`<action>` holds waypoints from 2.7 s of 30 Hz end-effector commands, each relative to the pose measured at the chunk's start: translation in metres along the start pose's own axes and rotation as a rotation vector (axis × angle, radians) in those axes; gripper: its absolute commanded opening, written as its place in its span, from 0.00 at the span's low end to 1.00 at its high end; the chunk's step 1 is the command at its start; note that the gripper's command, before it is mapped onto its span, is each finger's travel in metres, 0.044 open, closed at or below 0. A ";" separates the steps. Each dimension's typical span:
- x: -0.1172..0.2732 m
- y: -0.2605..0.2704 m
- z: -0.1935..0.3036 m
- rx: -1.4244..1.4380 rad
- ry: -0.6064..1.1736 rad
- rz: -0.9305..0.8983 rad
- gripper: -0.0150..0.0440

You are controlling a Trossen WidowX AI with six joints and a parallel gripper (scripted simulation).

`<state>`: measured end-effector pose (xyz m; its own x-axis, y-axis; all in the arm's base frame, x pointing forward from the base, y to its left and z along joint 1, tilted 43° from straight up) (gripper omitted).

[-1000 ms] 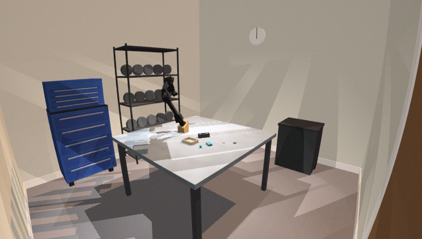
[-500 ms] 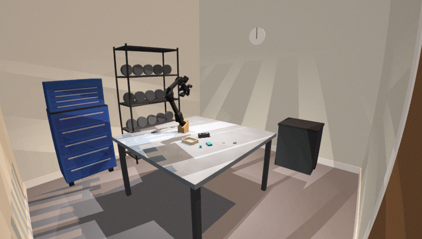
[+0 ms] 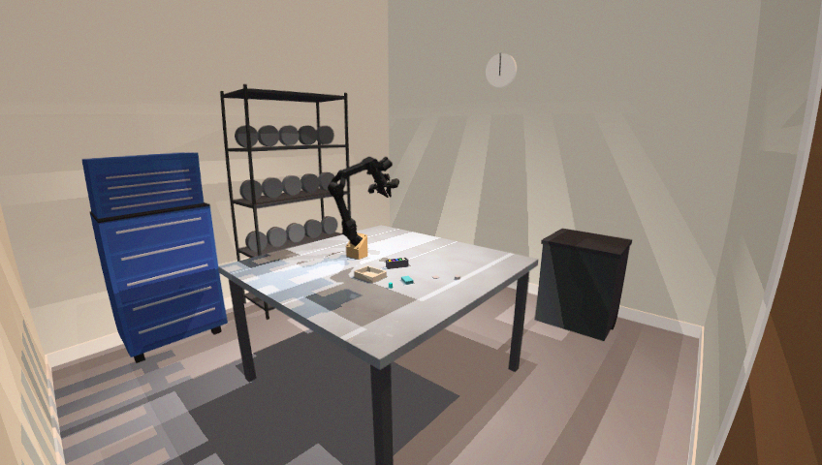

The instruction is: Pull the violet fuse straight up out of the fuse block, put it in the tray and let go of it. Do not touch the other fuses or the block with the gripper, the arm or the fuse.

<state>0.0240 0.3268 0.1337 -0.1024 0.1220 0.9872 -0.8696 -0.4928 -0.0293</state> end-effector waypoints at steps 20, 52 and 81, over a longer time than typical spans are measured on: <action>-0.104 -0.112 0.220 -1.792 0.352 0.339 0.38; -0.140 -0.106 0.314 -2.426 0.472 0.624 0.38; -0.158 -0.102 0.326 -2.426 0.473 0.625 0.38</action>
<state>0.2870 0.0781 0.0333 -0.1788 0.6451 0.7429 0.5000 0.7098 -0.4961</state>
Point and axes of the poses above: the point midway between the two fingers, 35 mm back from their tips, its own x axis back along the fingers, its own y axis across the jaws, z = x × y, the point moved 4 cm from there along x, back along the fingers, and after that the axes turned 6 degrees about -x, right-handed, at the moved point
